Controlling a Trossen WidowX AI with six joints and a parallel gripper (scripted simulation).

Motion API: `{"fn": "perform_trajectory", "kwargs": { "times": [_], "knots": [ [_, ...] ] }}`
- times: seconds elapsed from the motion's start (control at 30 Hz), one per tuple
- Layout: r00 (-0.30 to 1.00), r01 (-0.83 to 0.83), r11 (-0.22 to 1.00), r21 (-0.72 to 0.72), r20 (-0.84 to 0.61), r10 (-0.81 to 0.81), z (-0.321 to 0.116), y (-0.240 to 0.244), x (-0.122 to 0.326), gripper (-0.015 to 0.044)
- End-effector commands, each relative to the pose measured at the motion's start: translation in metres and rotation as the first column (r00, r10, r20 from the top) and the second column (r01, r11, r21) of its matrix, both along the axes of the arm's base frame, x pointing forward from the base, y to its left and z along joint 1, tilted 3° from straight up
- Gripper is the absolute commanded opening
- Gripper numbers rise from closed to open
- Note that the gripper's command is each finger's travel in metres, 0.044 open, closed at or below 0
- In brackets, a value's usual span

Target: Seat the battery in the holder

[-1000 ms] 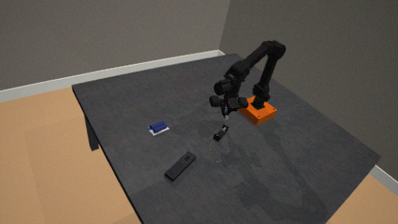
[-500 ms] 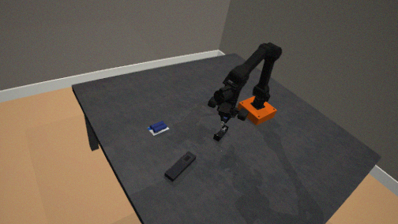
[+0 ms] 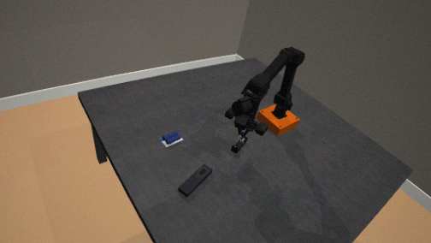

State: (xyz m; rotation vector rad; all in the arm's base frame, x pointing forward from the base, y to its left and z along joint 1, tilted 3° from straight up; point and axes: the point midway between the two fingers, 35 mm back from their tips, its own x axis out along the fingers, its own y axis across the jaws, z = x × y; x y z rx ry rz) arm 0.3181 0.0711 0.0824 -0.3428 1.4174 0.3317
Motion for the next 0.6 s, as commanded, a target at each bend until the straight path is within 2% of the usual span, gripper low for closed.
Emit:
{"fn": "perform_trajectory", "kwargs": {
  "times": [0.0,0.57],
  "knots": [
    [0.999,-0.001,1.0,0.023,0.041,0.0,-0.008,0.001,0.001,0.0069],
    [0.981,-0.021,0.995,0.096,0.195,0.002,-0.032,0.002,0.005,0.0069]
  ]
}}
